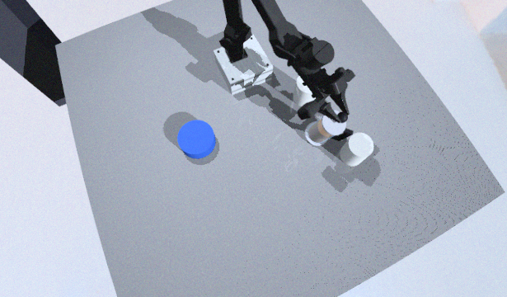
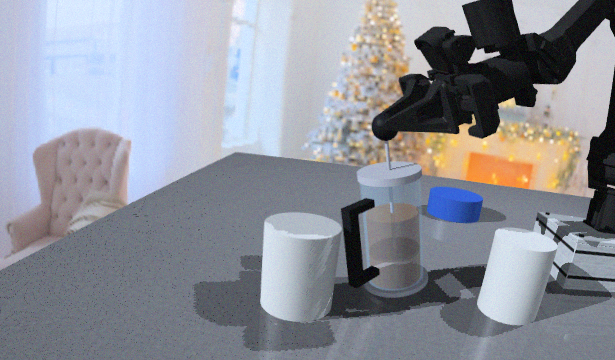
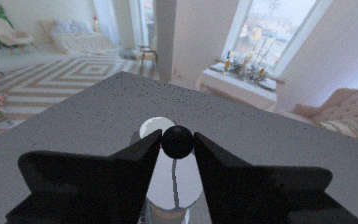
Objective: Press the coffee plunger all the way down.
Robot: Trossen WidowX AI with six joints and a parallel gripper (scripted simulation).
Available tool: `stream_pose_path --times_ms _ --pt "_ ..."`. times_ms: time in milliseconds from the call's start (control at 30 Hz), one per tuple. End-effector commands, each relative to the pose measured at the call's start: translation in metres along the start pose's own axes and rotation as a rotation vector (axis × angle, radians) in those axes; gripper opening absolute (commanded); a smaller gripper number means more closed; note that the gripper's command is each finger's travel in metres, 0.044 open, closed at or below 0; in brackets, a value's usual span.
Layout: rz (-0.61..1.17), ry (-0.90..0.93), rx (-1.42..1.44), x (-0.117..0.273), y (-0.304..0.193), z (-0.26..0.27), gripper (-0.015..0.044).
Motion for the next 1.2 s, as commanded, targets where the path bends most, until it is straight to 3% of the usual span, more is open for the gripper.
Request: stream_pose_path --times_ms 0,1167 --pt "0.065 0.005 0.009 -0.0065 -0.0203 0.0013 0.0130" --pt "0.065 0.005 0.009 -0.0112 -0.0154 0.0011 0.0130"
Point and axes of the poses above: the point midway between the two fingers, 35 mm back from their tips, its own x axis back along the fingers, its own z axis across the jaws, y = z × x, the point moved 1 cm from there along x, back along the fingers, and after that the axes turned 4 degrees about x, right-handed, at the moved point
